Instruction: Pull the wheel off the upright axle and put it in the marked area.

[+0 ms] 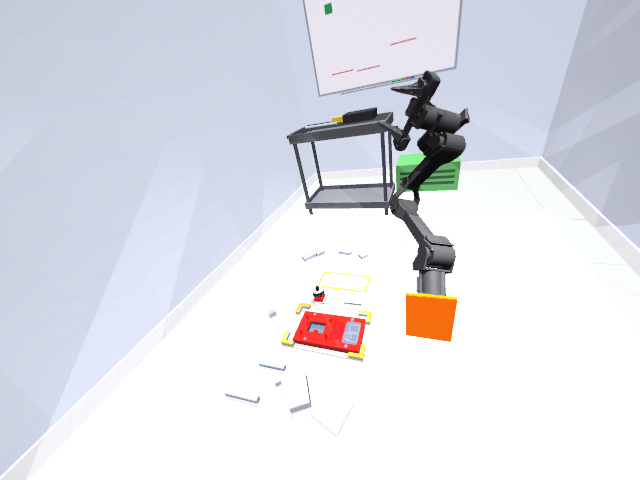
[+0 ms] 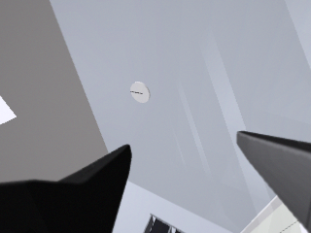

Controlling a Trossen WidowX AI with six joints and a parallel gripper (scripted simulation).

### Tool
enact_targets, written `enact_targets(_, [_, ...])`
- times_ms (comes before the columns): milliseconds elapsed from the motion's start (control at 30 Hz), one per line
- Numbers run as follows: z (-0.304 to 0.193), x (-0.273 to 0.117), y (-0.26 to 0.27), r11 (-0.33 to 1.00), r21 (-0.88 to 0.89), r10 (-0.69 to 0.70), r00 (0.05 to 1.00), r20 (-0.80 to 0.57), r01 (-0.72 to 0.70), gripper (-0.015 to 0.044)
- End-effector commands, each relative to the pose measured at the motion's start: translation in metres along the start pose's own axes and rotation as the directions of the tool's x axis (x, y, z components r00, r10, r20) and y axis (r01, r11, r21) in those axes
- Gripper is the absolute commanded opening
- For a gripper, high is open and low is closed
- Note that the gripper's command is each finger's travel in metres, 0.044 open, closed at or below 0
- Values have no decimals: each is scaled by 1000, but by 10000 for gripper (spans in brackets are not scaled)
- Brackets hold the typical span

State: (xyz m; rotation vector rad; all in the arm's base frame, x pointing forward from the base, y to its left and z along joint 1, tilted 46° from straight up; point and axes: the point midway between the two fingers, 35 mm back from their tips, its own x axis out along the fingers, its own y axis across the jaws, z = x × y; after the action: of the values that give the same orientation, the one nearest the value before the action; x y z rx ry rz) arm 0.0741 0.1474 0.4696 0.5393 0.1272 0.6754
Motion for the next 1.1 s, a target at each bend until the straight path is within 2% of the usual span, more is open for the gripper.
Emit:
enact_targets(0, [0, 0, 0, 1000, -1, -1, 1000, 2, 1, 374])
enact_targets(100, [0, 3, 6, 1000, -21, -21, 999, 33, 22, 300])
enact_targets(400, [-3, 34, 33, 974, -170, -107, 968, 226, 147, 300])
enact_targets(667, [-20, 63, 48, 960, -199, -140, 954, 267, 196, 300])
enact_targets(900, [-54, 121, 54, 935, -251, -179, 943, 279, 252, 300])
enact_targets(1067, [-79, 167, 34, 912, -265, -248, 935, 254, 314, 300])
